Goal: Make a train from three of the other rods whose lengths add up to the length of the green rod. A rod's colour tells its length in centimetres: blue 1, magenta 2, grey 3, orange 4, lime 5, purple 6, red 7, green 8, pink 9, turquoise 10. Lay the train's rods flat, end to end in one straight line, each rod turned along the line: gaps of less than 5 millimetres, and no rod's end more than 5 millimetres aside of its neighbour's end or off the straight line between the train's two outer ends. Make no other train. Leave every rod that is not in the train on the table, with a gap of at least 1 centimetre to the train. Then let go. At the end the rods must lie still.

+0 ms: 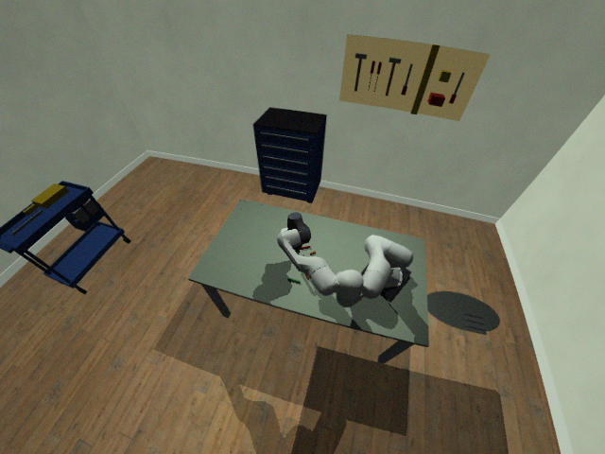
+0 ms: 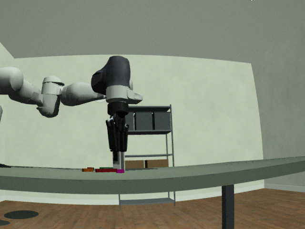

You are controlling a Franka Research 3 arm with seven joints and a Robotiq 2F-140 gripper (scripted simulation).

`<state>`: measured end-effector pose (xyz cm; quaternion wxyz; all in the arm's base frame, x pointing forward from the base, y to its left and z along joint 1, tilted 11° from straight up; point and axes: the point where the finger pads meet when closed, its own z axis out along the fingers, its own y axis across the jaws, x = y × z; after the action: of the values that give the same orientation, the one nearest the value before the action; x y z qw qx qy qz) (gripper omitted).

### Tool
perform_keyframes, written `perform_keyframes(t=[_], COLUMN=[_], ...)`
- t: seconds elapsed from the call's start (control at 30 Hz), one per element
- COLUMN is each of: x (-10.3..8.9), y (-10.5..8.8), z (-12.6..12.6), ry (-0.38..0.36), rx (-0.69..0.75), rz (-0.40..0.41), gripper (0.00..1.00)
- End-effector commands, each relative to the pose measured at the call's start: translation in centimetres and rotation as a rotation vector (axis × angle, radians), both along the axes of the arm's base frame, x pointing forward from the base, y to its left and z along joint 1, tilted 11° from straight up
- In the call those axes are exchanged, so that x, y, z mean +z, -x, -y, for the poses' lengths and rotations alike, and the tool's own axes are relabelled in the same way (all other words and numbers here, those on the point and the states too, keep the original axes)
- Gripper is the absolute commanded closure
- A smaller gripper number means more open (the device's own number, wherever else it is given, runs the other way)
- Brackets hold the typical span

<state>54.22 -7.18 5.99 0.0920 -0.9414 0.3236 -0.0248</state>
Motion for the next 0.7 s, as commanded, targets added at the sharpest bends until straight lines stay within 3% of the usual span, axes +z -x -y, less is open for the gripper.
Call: perform_keyframes(t=[0.0,0.23,0.27,0.67], x=[-0.02,-0.02,-0.02,-0.02], y=[-0.12,-0.12,-0.12,-0.12], z=[0.18,0.18,0.18,0.18], ry=[0.003,0.003,0.003,0.003], rx=[0.001,0.001,0.001,0.001], rz=[0.003,0.003,0.003,0.003], gripper=[0.85,0.85,0.97,0.97])
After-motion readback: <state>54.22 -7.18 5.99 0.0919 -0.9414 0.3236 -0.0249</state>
